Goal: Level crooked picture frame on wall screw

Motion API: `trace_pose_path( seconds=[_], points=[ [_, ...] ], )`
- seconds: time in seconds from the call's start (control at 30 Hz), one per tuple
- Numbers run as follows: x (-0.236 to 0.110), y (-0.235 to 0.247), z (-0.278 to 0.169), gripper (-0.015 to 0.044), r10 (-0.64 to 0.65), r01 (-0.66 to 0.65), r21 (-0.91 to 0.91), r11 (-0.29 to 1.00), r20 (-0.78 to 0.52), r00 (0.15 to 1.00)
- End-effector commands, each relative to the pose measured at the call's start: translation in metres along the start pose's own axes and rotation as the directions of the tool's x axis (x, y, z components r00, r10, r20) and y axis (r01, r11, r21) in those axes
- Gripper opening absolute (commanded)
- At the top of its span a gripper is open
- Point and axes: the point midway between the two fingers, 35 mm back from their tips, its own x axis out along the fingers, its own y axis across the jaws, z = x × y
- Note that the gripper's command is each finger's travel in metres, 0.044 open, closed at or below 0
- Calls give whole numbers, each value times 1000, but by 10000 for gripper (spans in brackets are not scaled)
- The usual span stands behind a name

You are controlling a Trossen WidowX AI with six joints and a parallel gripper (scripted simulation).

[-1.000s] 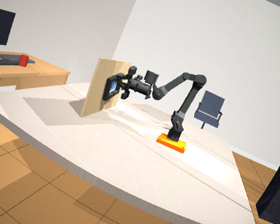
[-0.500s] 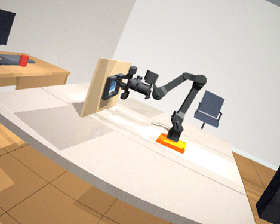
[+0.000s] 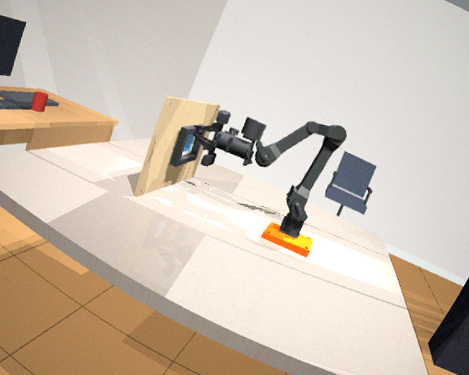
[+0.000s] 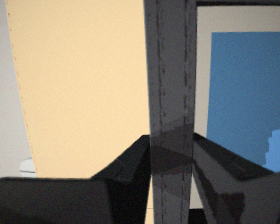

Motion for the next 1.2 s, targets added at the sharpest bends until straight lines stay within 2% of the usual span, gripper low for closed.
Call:
trace_pose_path(
  seconds=[0.0,0.4,0.73,0.87,1.17],
  points=[
    [0,0,0,0,-1,1,24,1000,0,1000],
    [0,1,1,0,-1,1,89,996,-1,1000],
    [0,1,0,260,0,0,67,998,-1,1000],
    [-2,1,0,260,0,0,60,998,-1,1000],
    [-80,0,-1,260,1,-1,-305,952,1,1000]
  ],
)
